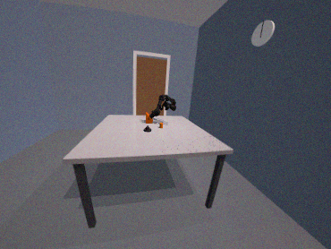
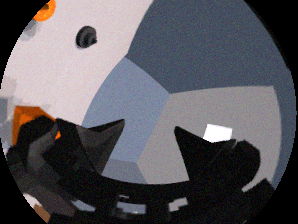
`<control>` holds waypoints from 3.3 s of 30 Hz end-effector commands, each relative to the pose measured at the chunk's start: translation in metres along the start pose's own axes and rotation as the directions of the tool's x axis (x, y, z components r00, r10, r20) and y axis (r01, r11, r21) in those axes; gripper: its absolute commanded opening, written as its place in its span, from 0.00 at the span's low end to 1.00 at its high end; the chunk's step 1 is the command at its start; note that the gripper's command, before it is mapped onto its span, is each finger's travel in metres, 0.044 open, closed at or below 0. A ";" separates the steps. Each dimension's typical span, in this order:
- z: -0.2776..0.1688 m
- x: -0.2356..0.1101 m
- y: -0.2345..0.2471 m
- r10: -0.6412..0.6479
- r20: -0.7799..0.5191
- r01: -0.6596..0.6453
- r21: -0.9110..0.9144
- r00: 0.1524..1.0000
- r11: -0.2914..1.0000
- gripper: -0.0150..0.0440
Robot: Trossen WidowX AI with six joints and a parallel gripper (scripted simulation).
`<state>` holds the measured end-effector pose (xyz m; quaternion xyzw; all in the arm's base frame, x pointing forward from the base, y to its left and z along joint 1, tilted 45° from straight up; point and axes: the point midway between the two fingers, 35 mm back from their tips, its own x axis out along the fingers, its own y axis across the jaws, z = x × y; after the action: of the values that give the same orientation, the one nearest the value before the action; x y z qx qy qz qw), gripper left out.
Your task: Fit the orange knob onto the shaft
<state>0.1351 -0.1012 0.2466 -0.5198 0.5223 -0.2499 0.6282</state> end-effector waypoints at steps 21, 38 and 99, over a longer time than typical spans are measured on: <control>0.121 -0.018 0.103 0.887 0.397 -0.915 0.214 -0.237 -0.341 1.00; 0.130 -0.013 0.097 0.850 0.449 -0.894 0.205 -0.276 -0.398 1.00; 0.184 -0.044 0.195 0.847 0.452 -0.894 0.202 -0.278 -0.401 1.00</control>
<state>0.2448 0.0711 0.0727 0.2769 0.6077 0.2566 0.6987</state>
